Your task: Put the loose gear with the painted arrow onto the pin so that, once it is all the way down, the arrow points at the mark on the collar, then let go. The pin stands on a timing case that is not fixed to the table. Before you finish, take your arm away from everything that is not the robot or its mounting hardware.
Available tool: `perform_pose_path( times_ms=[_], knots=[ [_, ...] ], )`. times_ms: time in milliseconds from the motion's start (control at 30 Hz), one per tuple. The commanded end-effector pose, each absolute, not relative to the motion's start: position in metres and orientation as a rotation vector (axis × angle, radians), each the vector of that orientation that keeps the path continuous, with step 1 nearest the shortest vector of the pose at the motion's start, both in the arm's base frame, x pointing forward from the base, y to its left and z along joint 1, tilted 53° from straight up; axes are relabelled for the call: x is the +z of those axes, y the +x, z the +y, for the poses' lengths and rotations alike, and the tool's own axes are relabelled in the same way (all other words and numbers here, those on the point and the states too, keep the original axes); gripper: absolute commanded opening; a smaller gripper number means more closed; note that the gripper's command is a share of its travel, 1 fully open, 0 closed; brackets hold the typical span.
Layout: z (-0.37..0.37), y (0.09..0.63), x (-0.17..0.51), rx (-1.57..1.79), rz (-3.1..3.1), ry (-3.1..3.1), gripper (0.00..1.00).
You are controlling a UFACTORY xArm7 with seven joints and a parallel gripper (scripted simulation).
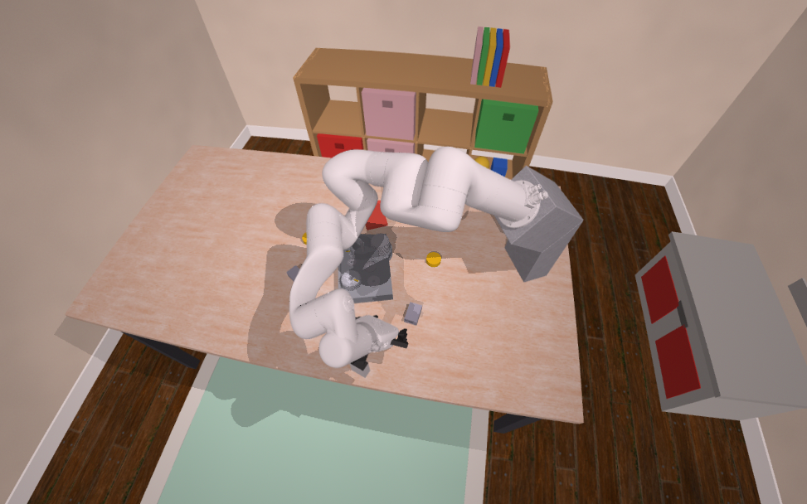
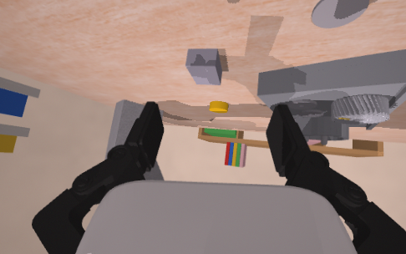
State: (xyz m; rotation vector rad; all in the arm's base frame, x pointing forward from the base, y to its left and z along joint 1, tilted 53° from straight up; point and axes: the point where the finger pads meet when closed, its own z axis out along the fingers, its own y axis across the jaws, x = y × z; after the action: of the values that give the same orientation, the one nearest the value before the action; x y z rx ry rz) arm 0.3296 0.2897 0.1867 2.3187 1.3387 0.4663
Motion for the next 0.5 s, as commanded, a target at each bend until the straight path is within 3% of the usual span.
perform_pose_path(
  times_ms=[0, 467],
  knots=[
    [0.2980, 0.3282, 0.1910, 0.538, 1.410, 2.332, 1.00],
    [0.3077, 0.3261, 0.1991, 0.635, 1.493, 2.344, 1.00]
  ],
)
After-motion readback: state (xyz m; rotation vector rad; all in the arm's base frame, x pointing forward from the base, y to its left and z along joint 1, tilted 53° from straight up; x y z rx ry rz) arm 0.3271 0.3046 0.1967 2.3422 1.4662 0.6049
